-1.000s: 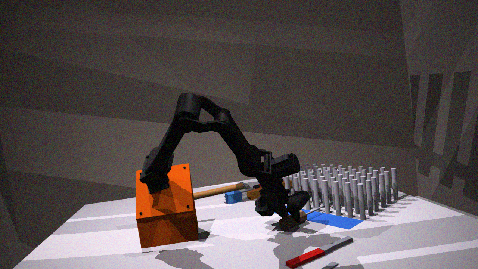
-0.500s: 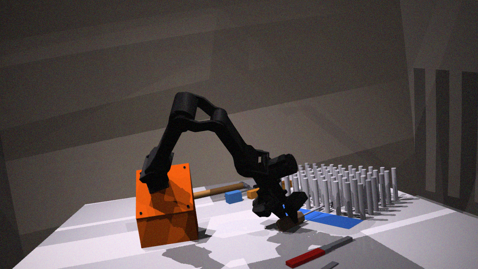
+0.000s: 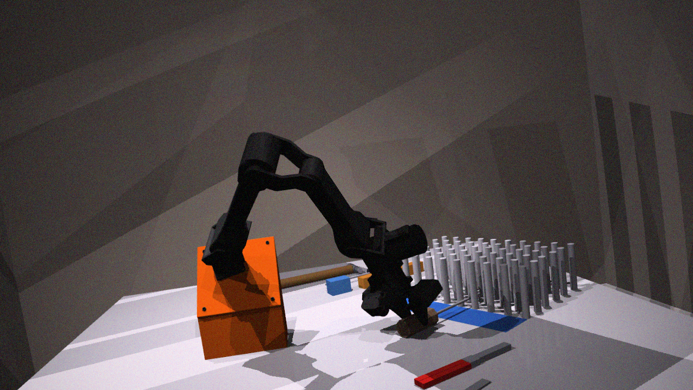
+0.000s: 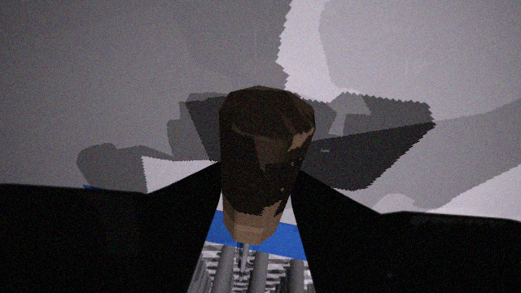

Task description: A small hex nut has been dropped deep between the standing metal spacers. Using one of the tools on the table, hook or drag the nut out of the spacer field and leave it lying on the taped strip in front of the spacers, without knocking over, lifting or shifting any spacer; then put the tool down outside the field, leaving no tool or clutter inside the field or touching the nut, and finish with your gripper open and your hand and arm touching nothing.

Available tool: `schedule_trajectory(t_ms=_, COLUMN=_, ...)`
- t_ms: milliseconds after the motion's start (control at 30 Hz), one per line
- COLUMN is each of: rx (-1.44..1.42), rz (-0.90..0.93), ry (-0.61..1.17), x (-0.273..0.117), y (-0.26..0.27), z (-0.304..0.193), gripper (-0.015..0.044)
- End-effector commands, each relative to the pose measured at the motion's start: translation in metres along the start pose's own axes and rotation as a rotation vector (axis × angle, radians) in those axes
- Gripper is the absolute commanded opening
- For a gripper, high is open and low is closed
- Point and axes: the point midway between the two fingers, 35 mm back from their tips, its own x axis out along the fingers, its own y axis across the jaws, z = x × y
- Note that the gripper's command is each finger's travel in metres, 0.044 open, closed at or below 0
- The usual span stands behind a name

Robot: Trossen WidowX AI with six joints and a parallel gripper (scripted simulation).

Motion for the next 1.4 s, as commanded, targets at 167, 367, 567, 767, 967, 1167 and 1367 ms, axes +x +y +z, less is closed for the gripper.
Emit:
schedule_trajectory(t_ms=167, rx=-0.003, rz=0.001, ry=-0.002, x=-0.004, y=0.0, z=0.008, gripper=0.0)
schedule_trajectory(t_ms=367, rx=-0.004, rz=0.001, ry=-0.003, x=-0.006, y=0.0, z=0.011, gripper=0.0)
schedule_trajectory(t_ms=567, rx=-0.004, rz=0.001, ry=-0.003, x=-0.007, y=0.0, z=0.015, gripper=0.0)
schedule_trajectory(t_ms=767, rx=-0.004, rz=0.001, ry=-0.003, x=-0.009, y=0.0, z=0.019, gripper=0.0)
schedule_trajectory(t_ms=967, rx=-0.004, rz=0.001, ry=-0.003, x=-0.011, y=0.0, z=0.023, gripper=0.0)
schedule_trajectory(t_ms=1167, rx=-0.004, rz=0.001, ry=-0.004, x=-0.012, y=0.0, z=0.027, gripper=0.0)
schedule_trajectory(t_ms=1367, rx=-0.004, rz=0.001, ry=-0.004, x=-0.014, y=0.0, z=0.031, gripper=0.0)
